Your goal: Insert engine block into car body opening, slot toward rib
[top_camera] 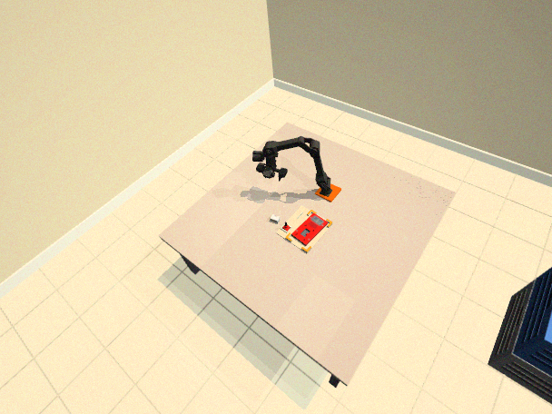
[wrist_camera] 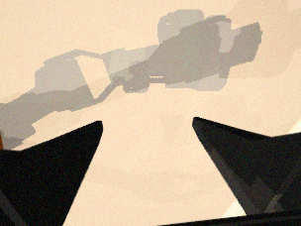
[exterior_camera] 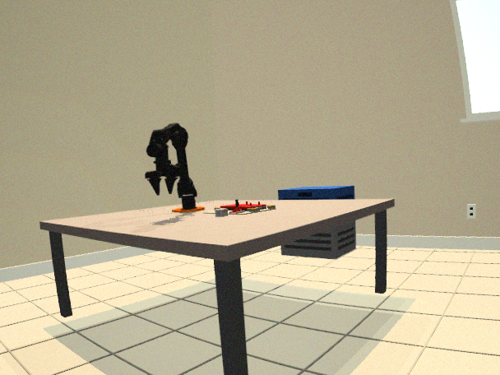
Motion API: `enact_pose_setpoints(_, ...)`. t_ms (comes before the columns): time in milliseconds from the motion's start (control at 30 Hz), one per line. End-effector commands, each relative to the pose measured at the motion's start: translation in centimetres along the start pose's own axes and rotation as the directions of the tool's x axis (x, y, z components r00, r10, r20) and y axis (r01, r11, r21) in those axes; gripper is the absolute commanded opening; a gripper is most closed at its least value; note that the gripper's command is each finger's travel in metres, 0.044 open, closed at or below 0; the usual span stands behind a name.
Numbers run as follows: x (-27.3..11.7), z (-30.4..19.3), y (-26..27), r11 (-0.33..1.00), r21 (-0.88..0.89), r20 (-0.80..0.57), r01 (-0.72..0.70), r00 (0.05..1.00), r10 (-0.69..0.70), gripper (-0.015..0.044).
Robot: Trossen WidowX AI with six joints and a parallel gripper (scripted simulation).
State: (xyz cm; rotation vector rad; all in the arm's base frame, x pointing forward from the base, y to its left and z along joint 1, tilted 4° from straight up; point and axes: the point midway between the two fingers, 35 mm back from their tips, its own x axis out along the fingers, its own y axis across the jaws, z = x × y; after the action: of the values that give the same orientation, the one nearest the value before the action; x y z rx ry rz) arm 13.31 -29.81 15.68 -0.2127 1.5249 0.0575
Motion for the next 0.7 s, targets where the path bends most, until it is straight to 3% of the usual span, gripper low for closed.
enact_pose_setpoints(0,0.1,6.1,0.7,1.000,0.014,0.006,0.002,1.000,-0.002,0.0440)
enact_pose_setpoints(367,0.9,21.0,9.2,0.996,0.083,-0.001,-0.016,1.000,0.016,0.0440)
enact_pose_setpoints(667,1.1,21.9,9.9,0.996,0.087,-0.001,-0.016,1.000,0.016,0.0440)
